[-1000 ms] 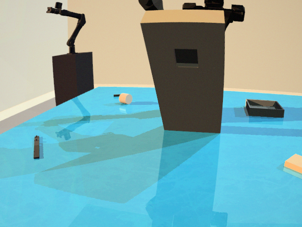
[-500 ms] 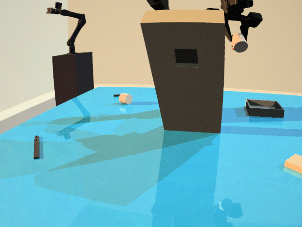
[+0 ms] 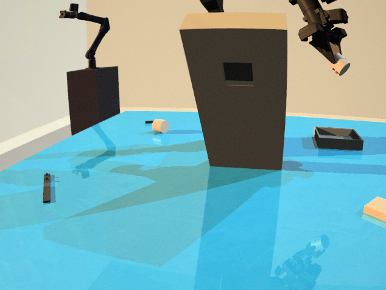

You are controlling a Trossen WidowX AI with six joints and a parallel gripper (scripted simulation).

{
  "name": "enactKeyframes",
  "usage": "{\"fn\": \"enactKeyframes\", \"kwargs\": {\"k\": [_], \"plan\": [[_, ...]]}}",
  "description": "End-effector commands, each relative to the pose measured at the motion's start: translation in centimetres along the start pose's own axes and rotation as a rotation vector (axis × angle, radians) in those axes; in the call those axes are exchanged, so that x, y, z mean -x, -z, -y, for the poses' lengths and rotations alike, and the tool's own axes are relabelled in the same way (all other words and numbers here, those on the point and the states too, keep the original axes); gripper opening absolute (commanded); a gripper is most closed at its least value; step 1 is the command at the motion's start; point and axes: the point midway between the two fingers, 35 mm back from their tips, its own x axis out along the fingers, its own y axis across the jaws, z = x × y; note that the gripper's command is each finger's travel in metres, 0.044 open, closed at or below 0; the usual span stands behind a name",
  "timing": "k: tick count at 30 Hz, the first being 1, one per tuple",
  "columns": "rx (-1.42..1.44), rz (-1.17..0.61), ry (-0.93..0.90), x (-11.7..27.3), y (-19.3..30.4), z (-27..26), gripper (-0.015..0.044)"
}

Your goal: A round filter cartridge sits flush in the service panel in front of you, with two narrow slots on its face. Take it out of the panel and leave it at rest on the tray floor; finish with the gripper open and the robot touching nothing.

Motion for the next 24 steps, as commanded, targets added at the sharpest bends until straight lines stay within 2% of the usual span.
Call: {"fn": "enactKeyframes", "kwargs": {"k": [1, 8, 24], "plan": [[0.132, 0.026, -0.064, -0.5, -0.2, -2.4, 0.0], [0.173, 0.032, -0.086, -0.8, 0.0, -3.4, 0.0], [0.526, 0.037, -0.293, -6.7, 7.8, -14.4, 0.0]]}}
